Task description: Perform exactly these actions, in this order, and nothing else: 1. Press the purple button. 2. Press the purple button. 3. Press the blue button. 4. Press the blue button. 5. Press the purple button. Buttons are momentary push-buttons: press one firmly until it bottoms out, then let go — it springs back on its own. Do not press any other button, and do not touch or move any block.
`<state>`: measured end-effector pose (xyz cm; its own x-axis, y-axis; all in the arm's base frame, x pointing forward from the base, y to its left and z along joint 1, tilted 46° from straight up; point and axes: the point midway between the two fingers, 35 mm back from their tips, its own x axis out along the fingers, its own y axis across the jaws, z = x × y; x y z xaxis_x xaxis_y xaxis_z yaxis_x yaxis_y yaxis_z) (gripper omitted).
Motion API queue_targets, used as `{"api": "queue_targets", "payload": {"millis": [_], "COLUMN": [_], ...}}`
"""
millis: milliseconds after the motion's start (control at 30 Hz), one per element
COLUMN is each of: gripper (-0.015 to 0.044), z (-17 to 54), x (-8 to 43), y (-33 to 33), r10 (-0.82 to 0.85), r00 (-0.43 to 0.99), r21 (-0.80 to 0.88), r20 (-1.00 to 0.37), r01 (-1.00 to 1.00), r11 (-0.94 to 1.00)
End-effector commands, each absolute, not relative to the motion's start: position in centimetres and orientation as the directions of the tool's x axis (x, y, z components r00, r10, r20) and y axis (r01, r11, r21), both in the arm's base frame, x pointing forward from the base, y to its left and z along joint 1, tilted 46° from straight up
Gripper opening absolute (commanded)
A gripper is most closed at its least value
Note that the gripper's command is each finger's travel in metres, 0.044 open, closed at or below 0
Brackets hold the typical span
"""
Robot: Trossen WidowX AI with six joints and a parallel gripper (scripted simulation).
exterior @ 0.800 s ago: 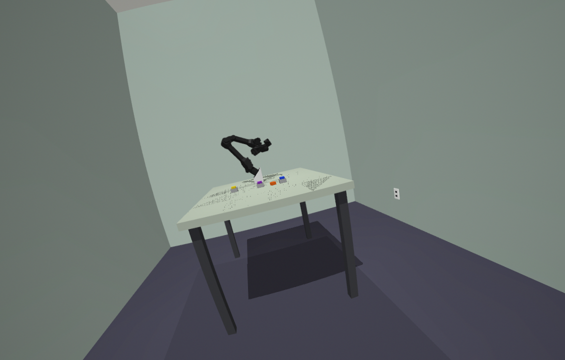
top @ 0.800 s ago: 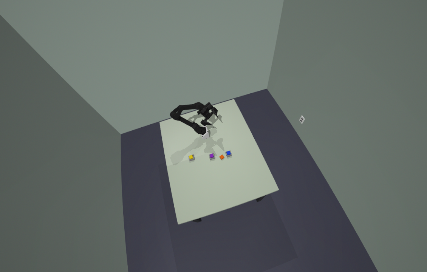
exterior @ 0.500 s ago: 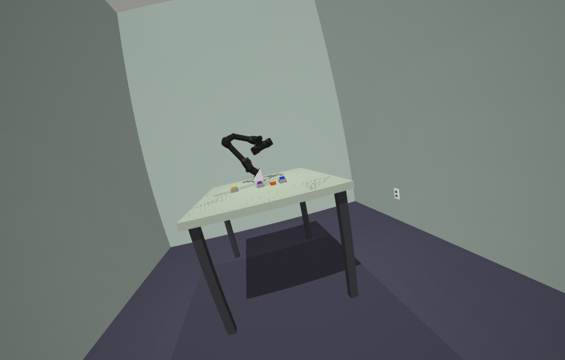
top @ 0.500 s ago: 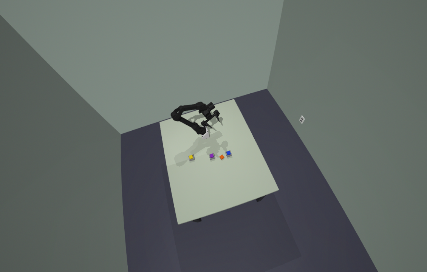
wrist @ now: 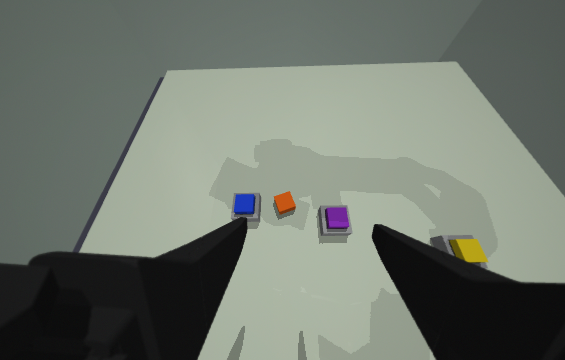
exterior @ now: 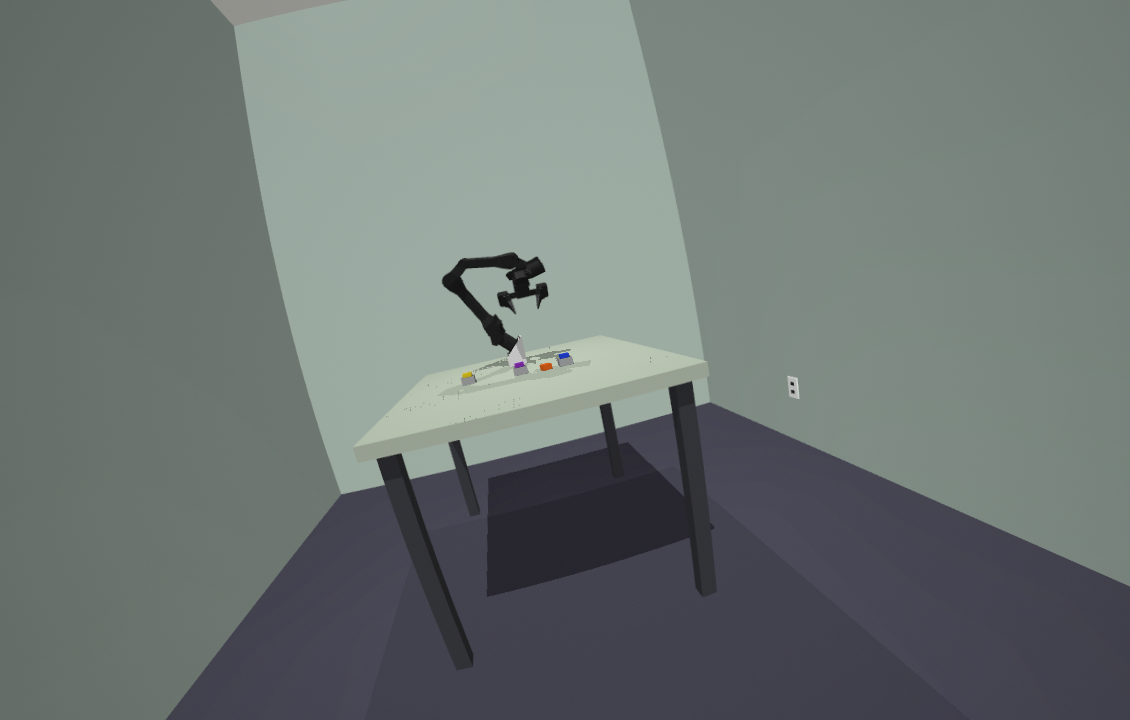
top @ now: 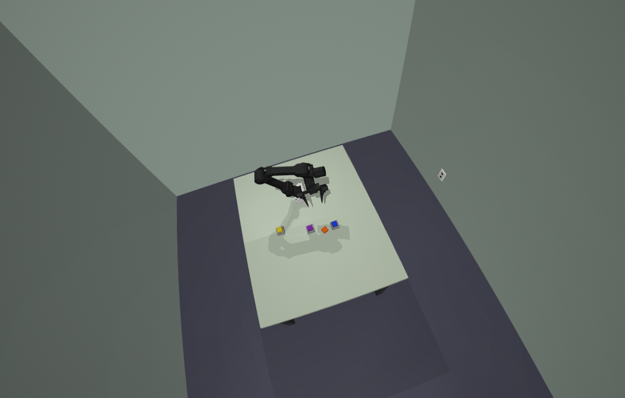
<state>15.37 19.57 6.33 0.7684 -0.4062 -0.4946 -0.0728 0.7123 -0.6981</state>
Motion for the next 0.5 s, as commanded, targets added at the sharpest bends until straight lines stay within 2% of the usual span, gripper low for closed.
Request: {"api": "queue_targets", "payload": {"millis": [0, 167, 300, 467], "gripper": [0.04, 0.04, 0.04, 0.04], "z": [6.2, 6.2, 6.3, 6.3], "x": [18.6, 22.0, 24.2, 24.9], "y": [17.4, 14.4, 11.7, 10.7], "r10": [-0.564, -0.671, -0.696, -0.694], "r00": [0.604, 0.377, 0.202, 0.14], "r21": [-0.742, -0.748, -0.723, -0.708], "r20": [-0.563, -0.638, -0.689, -0.706], "r01": [-0.07, -0.097, -0.12, -0.126], "r11": [0.667, 0.657, 0.68, 0.695]}}
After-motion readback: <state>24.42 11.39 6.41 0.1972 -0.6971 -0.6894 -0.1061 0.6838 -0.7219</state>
